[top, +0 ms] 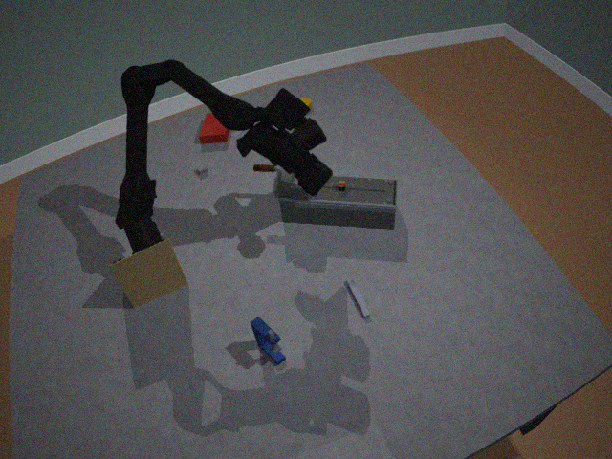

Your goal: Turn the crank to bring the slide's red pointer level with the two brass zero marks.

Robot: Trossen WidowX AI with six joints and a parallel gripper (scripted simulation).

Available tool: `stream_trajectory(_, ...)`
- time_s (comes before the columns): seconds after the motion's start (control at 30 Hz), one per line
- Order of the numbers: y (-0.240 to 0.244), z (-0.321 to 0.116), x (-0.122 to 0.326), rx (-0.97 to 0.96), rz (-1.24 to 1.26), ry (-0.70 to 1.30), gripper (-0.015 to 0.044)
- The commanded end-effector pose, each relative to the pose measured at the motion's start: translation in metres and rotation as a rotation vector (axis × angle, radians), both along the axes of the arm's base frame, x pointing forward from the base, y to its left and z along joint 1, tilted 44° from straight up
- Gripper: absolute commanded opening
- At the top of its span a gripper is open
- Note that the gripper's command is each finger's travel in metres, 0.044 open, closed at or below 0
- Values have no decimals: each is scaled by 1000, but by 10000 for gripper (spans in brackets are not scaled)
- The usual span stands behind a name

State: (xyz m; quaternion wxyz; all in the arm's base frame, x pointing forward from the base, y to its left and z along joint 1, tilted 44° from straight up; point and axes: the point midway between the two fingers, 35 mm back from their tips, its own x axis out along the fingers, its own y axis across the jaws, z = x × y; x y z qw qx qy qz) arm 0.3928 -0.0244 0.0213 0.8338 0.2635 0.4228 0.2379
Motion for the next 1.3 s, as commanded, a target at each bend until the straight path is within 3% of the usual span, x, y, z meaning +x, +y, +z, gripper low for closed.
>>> stream_trajectory(0.0, 0, 0, 0, 0, 0, 0, 0)
stream_trajectory(0.2, 0, 0, 0, 0, 0, 0, 0)
stream_trajectory(0.77, 0, 0, 0, 0, 0, 0, 440)
stream_trajectory(0.8, 0, 0, 0, 0, 0, 0, 440)
stream_trajectory(1.27, 0, 0, 0, 0, 0, 0, 72)
